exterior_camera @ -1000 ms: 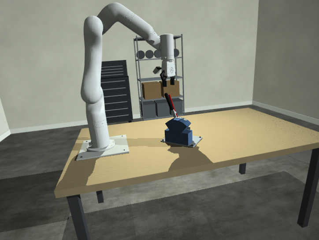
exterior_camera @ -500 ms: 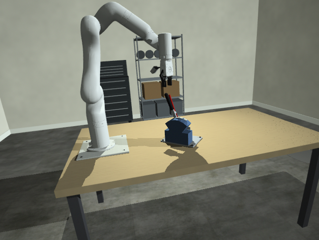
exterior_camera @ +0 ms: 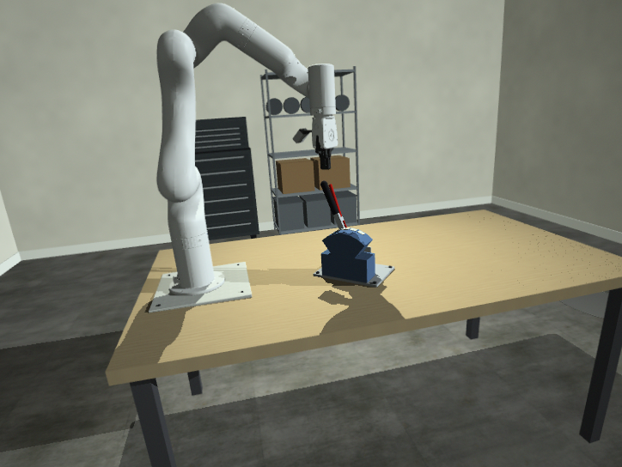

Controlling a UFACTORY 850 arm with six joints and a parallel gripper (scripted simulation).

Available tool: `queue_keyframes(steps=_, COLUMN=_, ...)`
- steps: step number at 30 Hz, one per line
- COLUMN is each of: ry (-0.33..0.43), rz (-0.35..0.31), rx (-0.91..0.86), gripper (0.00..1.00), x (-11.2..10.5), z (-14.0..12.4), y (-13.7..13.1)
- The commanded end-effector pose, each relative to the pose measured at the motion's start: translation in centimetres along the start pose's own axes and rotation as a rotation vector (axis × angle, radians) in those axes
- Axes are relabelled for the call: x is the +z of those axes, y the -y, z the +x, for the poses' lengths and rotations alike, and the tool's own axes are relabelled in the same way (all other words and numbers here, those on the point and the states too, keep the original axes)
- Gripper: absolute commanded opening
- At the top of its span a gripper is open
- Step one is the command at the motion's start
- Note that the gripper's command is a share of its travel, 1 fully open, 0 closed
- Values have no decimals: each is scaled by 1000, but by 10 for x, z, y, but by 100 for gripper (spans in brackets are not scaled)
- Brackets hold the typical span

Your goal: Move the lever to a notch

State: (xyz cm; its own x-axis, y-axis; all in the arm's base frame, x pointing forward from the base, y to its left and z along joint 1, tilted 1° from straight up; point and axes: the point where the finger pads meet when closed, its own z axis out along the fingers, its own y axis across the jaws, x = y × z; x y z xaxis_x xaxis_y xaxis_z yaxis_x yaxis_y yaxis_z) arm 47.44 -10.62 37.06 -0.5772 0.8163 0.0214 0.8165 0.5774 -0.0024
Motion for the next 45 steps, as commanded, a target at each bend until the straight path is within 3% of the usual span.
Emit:
queue_keyframes(steps=1, ry=2, rz=-1, rx=0, gripper=0, x=-1, z=0, y=0)
queue_keyframes(steps=27, ry=2, rz=-1, rx=0, gripper=0, x=-1, z=0, y=0)
queue_keyframes(steps=28, ry=2, rz=-1, rx=0, gripper=100, x=-1, z=0, y=0)
queue_keyframes(steps=45, ry=2, rz=-1, rx=0, gripper=100, x=-1, z=0, y=0)
